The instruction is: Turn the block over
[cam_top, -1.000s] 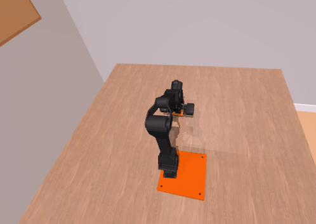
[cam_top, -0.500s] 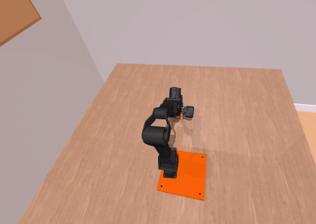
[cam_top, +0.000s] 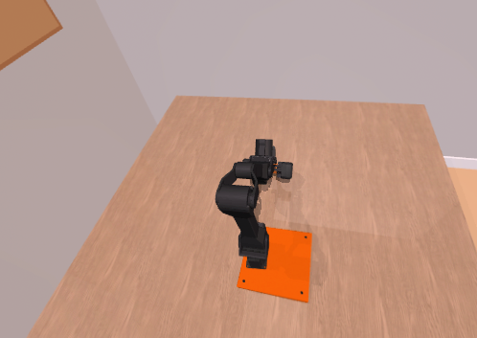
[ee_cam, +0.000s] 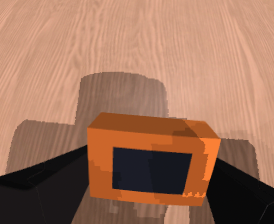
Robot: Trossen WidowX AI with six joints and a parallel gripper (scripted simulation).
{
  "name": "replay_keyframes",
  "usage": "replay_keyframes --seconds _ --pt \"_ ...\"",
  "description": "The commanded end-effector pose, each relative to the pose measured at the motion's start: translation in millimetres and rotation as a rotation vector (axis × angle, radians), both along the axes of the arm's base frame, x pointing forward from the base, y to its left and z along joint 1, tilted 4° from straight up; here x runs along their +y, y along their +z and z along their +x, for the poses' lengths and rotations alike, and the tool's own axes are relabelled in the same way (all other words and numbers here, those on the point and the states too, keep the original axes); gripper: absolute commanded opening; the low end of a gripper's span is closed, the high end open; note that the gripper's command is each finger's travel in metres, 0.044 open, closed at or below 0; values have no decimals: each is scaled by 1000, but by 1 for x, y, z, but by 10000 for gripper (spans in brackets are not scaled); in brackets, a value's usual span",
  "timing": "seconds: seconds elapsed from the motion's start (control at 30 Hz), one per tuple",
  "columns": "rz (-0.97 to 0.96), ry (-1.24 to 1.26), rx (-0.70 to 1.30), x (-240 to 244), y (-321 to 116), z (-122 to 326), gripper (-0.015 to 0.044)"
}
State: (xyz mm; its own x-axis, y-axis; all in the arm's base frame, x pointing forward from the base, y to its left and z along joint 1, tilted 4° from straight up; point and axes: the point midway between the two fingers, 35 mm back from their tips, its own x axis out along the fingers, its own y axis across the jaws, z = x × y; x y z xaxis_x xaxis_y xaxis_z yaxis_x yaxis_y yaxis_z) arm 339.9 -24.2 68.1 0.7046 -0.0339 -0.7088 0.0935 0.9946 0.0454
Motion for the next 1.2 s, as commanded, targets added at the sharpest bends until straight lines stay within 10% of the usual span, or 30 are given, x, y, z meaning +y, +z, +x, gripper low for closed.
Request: replay_keyframes --seconds 0.0,1.17 --pt "-7 -11 -62 -1 -8 5 0" --pt "-43 -32 -475 1 -15 -16 0"
